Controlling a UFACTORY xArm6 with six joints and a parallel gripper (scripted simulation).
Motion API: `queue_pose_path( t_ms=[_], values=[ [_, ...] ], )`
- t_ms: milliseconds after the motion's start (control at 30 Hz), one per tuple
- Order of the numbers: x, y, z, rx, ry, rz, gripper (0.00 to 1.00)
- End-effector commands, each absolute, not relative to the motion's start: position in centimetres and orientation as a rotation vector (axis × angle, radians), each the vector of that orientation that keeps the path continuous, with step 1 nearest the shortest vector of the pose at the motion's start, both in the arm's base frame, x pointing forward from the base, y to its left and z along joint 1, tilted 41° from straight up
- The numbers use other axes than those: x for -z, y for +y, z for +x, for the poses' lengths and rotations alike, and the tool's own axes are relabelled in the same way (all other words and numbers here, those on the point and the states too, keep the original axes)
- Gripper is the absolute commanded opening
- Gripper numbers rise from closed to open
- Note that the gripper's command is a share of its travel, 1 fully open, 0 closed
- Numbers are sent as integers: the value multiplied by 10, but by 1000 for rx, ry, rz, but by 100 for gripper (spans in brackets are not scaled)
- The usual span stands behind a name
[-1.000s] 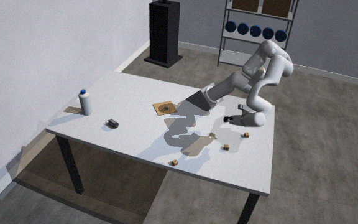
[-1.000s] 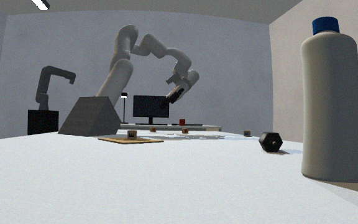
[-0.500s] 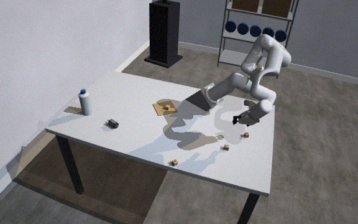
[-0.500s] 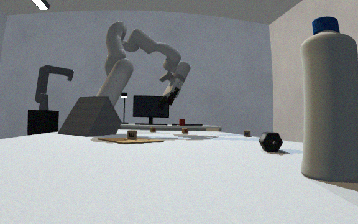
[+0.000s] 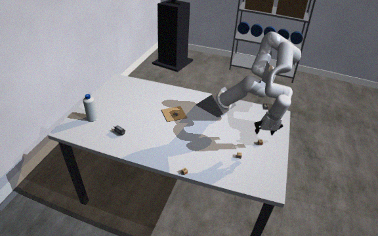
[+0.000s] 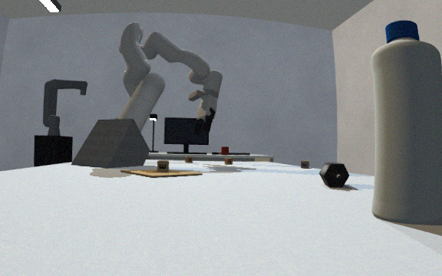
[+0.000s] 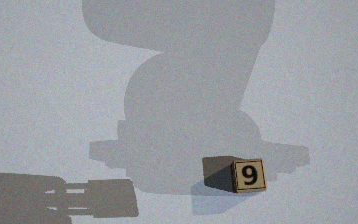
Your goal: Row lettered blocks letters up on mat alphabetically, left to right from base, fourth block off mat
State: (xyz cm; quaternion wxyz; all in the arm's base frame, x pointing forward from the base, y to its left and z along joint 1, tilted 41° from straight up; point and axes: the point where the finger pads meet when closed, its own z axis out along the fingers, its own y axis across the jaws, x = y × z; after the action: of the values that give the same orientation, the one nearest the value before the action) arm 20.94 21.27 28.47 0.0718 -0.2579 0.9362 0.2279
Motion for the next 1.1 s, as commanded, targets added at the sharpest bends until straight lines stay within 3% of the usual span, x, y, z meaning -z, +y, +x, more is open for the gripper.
queue_pose_path(
  t_ms=[0,1067],
  values=[
    [-298,233,205,-761,2689,-719,100],
    [-314,255,198,-852,2551,-661,100]
  ],
)
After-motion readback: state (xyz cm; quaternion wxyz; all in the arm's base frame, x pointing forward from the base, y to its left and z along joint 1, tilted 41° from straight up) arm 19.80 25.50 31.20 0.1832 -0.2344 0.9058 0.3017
